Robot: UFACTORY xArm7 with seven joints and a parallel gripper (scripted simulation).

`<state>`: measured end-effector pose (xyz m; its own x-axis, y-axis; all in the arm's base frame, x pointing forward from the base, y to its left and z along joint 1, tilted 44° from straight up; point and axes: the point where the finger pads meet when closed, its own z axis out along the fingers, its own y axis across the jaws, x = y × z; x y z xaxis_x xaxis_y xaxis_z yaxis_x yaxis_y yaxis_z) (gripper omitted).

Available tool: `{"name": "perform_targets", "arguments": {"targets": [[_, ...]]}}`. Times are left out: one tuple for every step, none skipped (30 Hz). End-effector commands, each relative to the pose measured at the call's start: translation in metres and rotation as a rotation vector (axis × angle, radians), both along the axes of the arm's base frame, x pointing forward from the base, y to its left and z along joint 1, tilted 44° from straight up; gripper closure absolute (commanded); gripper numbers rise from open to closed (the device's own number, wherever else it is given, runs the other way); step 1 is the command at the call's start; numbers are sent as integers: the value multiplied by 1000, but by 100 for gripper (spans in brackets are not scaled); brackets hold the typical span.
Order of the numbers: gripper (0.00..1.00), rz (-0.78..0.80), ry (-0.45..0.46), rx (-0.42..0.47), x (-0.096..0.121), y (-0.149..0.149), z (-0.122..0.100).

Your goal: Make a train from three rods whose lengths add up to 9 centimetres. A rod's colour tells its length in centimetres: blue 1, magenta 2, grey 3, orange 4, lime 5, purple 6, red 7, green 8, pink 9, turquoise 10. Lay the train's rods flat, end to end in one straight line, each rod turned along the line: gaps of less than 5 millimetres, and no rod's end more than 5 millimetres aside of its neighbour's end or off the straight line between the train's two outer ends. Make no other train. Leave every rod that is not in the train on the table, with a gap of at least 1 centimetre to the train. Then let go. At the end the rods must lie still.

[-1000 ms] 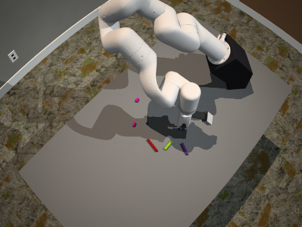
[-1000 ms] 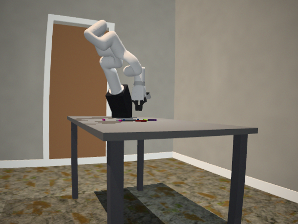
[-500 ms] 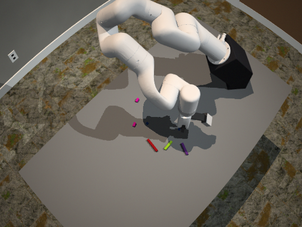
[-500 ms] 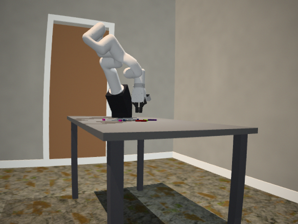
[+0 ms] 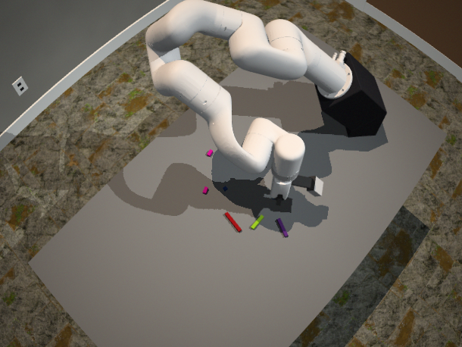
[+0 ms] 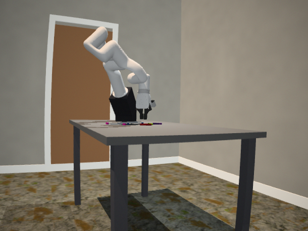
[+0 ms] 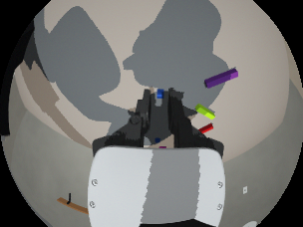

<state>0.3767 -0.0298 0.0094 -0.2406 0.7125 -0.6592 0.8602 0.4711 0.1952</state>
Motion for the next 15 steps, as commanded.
{"name": "perform_targets", "arguments": {"targets": [[76, 2, -2, 0, 3, -2, -4], [76, 2, -2, 0, 4, -2, -5], [76, 2, -2, 0, 4, -3, -5], [76, 2, -2, 0, 5, -3, -6], [76, 2, -2, 0, 5, -4, -7], [76, 2, -2, 0, 6, -4, -7], [76, 2, -2, 0, 6, -5, -8], [76, 2, -2, 0, 6, -5, -9], [76, 2, -2, 0, 7, -5, -9], [76, 2, -2, 0, 7, -6, -9], [76, 2, -2, 0, 7, -6, -10], [76, 2, -2, 0, 7, -6, -10], [76, 2, -2, 0, 7, -6, -10], [76, 2, -2, 0, 7, -6, -10], [76, 2, -2, 0, 7, -6, -10]]}}
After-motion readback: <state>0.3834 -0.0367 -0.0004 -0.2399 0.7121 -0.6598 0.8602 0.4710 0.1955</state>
